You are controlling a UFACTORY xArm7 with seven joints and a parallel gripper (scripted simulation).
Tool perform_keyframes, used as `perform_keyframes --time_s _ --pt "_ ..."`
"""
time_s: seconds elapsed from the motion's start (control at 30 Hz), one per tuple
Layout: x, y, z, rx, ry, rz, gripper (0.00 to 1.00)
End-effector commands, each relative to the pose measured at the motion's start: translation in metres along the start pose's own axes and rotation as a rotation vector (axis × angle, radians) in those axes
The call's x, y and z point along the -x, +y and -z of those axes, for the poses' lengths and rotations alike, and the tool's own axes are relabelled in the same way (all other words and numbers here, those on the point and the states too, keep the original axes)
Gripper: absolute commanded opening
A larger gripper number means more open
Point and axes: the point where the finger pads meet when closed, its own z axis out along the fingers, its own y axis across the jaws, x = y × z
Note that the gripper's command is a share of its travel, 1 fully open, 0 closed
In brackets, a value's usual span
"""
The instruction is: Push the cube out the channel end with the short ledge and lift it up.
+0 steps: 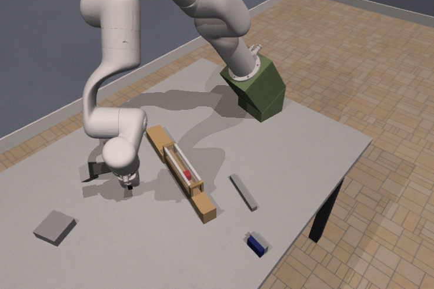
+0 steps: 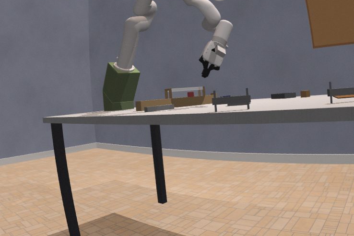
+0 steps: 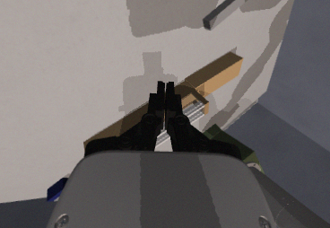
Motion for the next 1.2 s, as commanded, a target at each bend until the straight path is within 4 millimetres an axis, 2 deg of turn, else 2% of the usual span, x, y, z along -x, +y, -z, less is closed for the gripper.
perform_keyframes --time_s 0.0,0.13,0.17,0.53,0.57,1.0,1.03,1.17 --pt "0.003 -0.005 0.004 -0.014 0.001 0.010 0.00" --pt "0.003 -0.005 0.004 -0.014 0.001 0.010 0.00" --pt "-0.007 0.012 -0.011 -0.059 -0.052 -0.070 0.00" --pt "-0.007 0.012 -0.011 -0.059 -0.052 -0.070 0.00" --pt "-0.017 0.030 -0.026 -0.107 -0.100 -0.156 0.00" --pt "-0.017 0.030 -0.026 -0.107 -0.100 -0.156 0.00" --pt "-0.026 0.048 -0.040 -0.154 -0.143 -0.245 0.00" --pt "-0.026 0.048 -0.040 -0.154 -0.143 -0.245 0.00"
